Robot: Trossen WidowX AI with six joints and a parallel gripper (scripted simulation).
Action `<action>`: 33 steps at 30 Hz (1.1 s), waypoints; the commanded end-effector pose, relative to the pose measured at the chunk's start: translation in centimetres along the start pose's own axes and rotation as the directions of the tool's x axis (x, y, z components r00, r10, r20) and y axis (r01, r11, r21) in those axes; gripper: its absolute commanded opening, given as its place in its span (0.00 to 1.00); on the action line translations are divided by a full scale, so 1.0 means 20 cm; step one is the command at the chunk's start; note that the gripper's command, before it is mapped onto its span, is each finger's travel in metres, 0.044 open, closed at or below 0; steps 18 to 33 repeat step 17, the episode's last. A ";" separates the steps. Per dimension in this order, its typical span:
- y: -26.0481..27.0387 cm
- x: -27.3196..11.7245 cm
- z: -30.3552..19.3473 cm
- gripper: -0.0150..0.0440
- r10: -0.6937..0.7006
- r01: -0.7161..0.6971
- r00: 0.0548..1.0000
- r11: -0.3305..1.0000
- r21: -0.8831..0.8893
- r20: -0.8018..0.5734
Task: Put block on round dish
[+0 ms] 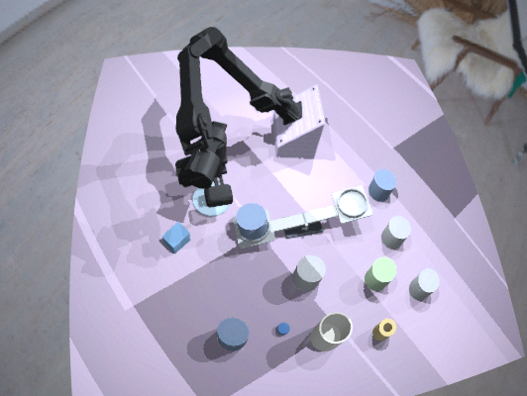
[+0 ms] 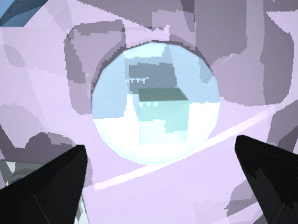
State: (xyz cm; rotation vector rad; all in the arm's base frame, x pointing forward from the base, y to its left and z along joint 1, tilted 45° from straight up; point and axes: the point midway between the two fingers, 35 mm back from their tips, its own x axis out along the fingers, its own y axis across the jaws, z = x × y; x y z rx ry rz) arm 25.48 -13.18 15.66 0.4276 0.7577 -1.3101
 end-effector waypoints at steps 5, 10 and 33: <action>-0.01 -0.12 0.01 1.00 0.007 -0.007 1.000 1.000 0.009 0.010; -0.02 -0.28 0.01 1.00 0.005 -0.005 1.000 1.000 0.002 0.008; -0.02 -0.28 0.01 1.00 0.005 -0.005 1.000 1.000 0.002 0.008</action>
